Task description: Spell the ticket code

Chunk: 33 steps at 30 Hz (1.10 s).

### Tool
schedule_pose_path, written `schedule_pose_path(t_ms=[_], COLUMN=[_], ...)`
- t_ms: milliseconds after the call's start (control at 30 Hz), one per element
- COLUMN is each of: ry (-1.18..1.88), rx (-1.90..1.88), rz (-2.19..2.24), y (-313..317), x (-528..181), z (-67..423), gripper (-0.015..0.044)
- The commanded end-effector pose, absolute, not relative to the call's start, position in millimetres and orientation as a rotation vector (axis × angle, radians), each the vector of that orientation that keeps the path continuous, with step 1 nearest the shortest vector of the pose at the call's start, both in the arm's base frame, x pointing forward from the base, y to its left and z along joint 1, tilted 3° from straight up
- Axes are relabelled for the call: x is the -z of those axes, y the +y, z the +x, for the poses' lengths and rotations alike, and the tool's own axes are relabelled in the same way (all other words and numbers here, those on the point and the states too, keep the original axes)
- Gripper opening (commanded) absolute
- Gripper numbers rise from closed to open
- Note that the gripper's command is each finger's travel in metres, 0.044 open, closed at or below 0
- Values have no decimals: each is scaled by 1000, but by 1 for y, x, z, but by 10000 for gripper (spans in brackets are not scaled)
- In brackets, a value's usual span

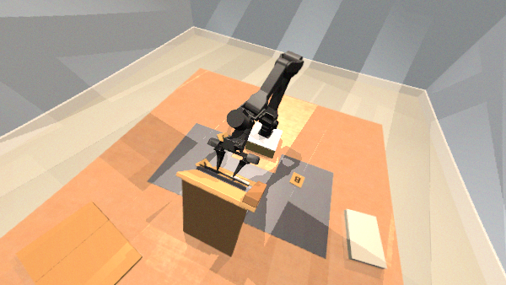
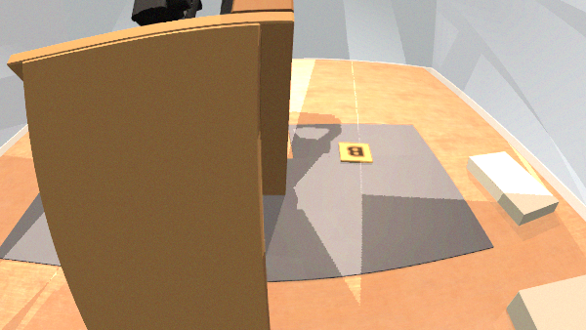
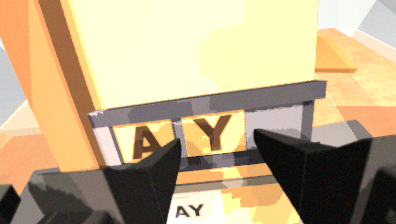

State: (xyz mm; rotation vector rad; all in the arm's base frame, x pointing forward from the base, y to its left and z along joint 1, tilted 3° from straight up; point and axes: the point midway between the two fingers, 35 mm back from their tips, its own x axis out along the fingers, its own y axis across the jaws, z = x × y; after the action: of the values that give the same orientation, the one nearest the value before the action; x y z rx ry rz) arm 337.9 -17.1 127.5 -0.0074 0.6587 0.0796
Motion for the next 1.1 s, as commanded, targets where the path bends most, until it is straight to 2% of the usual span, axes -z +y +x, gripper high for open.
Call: schedule_pose_path(t_ms=[0,1067], ry=[654,655], rx=[-81,-81], rz=[-9,-10], y=[-17,-22], x=[-130,-132], z=[337,325], gripper=[295,295])
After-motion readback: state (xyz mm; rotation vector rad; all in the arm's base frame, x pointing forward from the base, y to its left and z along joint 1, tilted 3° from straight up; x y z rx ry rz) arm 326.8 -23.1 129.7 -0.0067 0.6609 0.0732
